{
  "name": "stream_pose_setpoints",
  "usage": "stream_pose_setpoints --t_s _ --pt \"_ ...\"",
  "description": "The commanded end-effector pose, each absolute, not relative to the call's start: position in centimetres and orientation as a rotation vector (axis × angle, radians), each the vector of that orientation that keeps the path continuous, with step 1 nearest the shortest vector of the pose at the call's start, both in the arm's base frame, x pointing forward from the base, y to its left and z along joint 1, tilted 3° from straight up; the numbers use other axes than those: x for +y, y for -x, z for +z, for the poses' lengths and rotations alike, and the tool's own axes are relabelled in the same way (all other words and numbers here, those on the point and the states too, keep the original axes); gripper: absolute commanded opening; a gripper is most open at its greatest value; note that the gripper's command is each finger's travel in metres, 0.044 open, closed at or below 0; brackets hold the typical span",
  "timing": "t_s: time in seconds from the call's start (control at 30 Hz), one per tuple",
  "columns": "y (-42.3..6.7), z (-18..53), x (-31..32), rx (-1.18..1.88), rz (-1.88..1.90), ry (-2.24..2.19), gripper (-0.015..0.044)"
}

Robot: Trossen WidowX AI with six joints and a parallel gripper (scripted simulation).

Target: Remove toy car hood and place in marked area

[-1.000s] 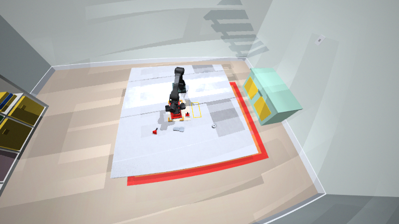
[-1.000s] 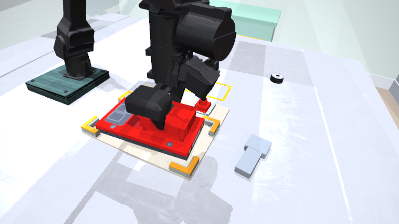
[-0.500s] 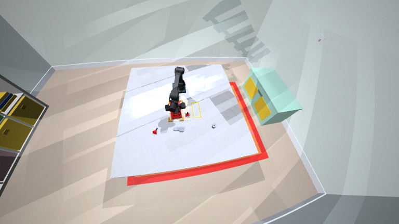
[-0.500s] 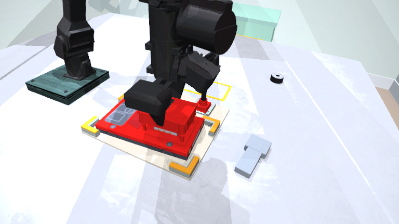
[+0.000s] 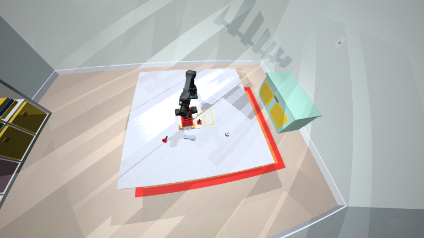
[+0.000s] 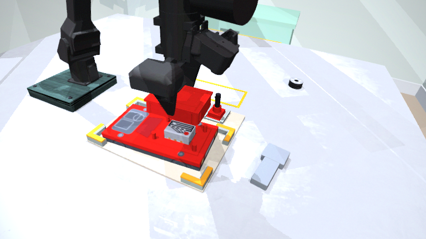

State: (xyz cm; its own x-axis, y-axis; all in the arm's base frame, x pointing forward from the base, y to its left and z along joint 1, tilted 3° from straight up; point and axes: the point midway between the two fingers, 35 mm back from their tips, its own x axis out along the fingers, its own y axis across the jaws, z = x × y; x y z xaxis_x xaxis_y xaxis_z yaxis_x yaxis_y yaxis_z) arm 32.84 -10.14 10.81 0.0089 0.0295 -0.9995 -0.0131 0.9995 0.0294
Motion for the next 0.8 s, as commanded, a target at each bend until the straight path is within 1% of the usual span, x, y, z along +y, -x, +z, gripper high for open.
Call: stream_pose_setpoints --t_s 0.0,0.77 --pt "-32.9 10.8 -10.1 1.562 0.033 -0.013 0.0000" --pt "-33.8 11.7 1.4 1.557 0.042 -0.018 0.0000"
